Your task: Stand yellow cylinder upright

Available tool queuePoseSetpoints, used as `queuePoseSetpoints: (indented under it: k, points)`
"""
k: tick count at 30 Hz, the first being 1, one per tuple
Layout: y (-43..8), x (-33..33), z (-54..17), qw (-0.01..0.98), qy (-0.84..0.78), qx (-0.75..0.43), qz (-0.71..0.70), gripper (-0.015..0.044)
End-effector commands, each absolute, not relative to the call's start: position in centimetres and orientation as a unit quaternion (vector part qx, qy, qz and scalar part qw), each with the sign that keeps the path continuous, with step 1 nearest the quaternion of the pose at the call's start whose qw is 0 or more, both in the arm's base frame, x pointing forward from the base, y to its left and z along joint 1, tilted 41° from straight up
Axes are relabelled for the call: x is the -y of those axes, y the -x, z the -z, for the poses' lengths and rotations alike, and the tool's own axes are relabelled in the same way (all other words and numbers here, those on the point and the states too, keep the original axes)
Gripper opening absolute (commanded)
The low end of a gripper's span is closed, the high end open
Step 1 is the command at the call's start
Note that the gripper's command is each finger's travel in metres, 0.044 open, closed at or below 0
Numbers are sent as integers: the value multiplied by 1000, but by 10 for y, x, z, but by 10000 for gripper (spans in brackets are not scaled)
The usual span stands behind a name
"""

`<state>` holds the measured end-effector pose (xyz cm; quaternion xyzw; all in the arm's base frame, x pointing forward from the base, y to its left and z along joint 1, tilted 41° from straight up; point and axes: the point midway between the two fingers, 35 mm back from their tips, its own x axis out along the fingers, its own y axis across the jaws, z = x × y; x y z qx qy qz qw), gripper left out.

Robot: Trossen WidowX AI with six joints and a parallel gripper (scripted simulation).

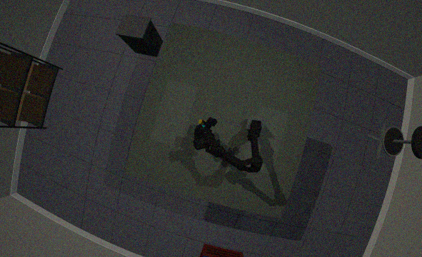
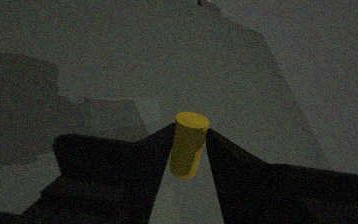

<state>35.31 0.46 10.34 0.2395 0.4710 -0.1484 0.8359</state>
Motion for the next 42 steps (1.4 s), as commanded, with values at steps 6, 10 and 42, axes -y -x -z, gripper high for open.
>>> queuePoseSetpoints:
  k: [6, 10, 42]
  points:
    - [-352, -6, -103, 848, -240, -444, 163, 105]
    - [-351, -7, -104, 853, -240, -432, 167, 105]
    - [-347, -10, -115, 887, -260, -325, 200, 105]
